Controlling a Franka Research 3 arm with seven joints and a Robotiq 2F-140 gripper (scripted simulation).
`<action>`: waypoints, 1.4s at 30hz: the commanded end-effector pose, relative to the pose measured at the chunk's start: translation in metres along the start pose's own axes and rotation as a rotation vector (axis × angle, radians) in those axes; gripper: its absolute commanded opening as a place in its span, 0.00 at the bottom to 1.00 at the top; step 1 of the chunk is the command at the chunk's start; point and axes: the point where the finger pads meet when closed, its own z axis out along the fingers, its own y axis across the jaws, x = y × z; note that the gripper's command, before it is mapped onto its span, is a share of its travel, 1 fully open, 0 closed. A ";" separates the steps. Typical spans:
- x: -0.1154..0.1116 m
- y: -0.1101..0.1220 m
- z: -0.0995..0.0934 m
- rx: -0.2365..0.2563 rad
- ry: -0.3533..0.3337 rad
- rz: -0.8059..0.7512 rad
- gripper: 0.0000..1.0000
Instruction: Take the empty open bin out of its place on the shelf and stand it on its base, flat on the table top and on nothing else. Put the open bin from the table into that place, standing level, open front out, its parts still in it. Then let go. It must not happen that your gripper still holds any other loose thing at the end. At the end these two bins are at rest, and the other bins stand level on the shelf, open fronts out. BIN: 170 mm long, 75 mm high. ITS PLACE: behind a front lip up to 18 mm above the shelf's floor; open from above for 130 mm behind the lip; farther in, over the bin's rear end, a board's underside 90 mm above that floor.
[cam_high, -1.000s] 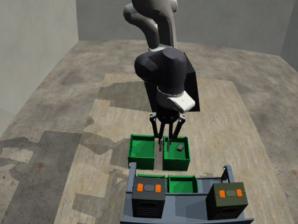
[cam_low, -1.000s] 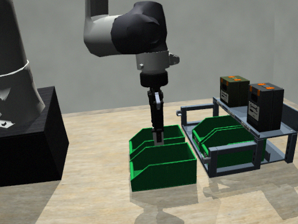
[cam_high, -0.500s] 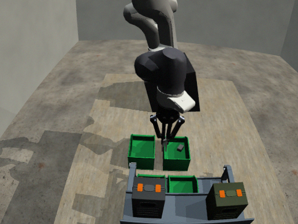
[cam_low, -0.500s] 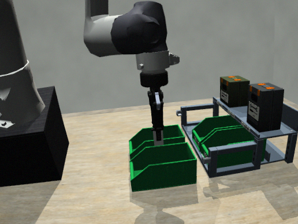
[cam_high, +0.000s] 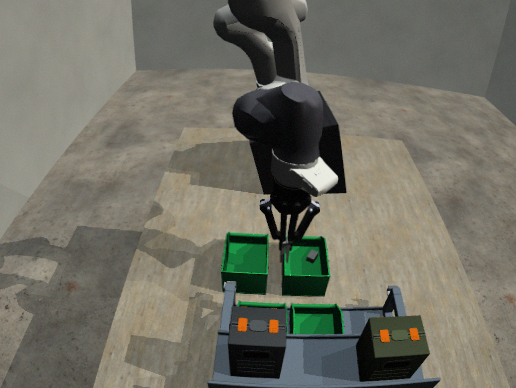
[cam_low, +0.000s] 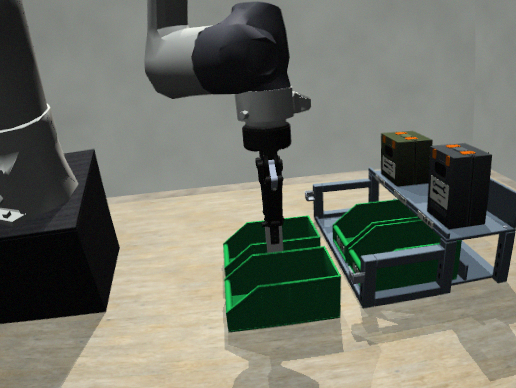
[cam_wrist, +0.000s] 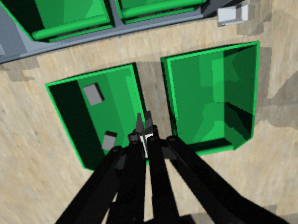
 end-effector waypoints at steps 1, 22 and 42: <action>0.001 0.000 0.000 0.001 0.002 0.006 0.00; 0.001 0.000 -0.029 0.001 0.002 0.006 0.00; 0.001 0.000 -0.030 0.001 0.002 0.006 0.00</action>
